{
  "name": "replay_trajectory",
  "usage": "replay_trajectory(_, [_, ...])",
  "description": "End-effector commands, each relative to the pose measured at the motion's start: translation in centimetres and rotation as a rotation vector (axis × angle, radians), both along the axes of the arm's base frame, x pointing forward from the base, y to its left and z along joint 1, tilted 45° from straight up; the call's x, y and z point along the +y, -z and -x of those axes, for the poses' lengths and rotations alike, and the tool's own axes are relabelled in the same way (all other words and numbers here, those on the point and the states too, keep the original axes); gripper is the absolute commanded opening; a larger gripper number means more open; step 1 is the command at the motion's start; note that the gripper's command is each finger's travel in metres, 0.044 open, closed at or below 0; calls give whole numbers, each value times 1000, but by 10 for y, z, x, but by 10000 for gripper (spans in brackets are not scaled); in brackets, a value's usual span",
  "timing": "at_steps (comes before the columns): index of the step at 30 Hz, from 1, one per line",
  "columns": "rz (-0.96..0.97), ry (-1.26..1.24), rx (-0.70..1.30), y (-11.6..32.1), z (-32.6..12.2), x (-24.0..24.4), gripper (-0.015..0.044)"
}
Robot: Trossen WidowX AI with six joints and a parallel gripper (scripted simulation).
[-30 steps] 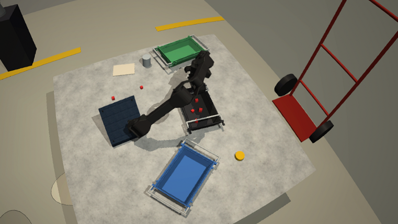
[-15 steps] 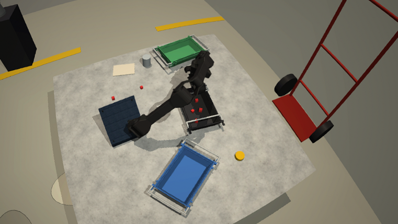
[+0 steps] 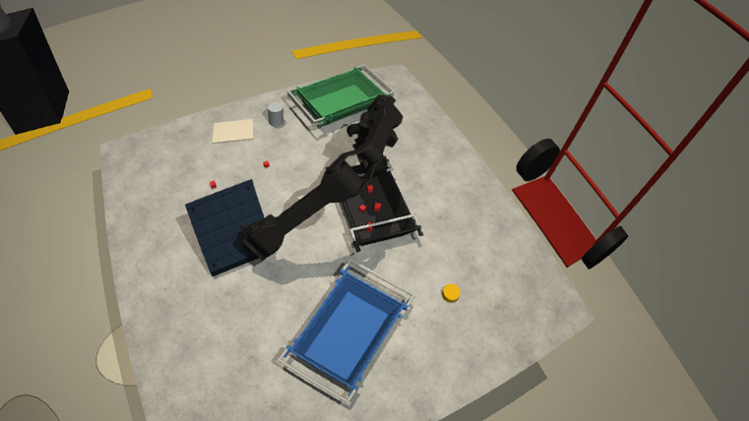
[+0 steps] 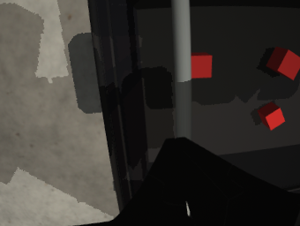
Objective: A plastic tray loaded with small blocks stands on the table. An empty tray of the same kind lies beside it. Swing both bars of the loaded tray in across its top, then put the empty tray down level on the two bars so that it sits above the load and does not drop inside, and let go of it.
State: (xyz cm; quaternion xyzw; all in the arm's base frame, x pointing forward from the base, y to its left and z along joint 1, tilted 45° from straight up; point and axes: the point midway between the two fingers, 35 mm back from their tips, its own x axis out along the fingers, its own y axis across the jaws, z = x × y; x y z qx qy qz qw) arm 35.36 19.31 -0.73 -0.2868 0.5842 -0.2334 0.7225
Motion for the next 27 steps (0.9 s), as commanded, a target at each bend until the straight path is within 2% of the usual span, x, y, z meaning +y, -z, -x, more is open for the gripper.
replay_trajectory(1, [0,0,0,0,0,0,0])
replay_trajectory(14, [0,0,0,0,0,0,0])
replay_trajectory(21, [0,0,0,-1,0,1,184])
replay_trajectory(25, [-1,0,1,-17,4,17,289])
replay_trajectory(27, [5,-9,20,-15,-1,-4,341])
